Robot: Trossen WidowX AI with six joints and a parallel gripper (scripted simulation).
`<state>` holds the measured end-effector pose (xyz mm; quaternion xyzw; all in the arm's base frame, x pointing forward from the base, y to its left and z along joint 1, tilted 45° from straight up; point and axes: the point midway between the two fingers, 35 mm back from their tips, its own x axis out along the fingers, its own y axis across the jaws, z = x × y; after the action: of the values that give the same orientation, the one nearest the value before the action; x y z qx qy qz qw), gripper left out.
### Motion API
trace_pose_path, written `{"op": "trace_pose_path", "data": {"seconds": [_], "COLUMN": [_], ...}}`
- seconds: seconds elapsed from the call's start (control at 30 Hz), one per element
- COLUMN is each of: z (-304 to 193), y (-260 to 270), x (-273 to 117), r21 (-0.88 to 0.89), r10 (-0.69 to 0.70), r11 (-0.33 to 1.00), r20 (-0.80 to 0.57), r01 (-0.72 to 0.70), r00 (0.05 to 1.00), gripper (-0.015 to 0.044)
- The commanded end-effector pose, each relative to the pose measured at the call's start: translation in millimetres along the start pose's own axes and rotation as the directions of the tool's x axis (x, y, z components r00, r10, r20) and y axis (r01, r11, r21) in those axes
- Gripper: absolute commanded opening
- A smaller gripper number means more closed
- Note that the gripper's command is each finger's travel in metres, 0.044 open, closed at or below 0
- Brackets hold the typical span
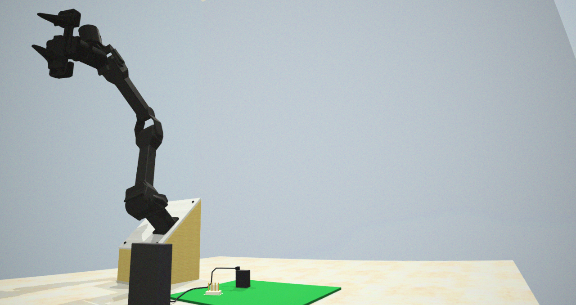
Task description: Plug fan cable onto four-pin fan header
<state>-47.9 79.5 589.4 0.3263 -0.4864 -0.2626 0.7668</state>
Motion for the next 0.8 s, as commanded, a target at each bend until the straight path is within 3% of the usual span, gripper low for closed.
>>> {"op": "trace_pose_path", "data": {"seconds": [0.0,0.1,0.37,0.57,0.77], "z": [0,0,-37,-106,-197], "y": [0,-7,-85,-148,-204], "x": [0,10,106,161,178], "r21": [0.000,0.002,-0.044,-0.169,-0.336], "r10": [0.000,-0.023,-0.250,-0.405,-0.527], "r11": [1.000,1.000,0.968,0.914,0.849], "r20": [0.000,-0.019,-0.247,-0.443,-0.605], "r01": [0.000,0.023,0.247,0.369,0.409], "r00": [1.000,1.000,0.936,0.800,0.597], "gripper": [0.0426,0.0440,0.0440,0.0440,0.0440]}}
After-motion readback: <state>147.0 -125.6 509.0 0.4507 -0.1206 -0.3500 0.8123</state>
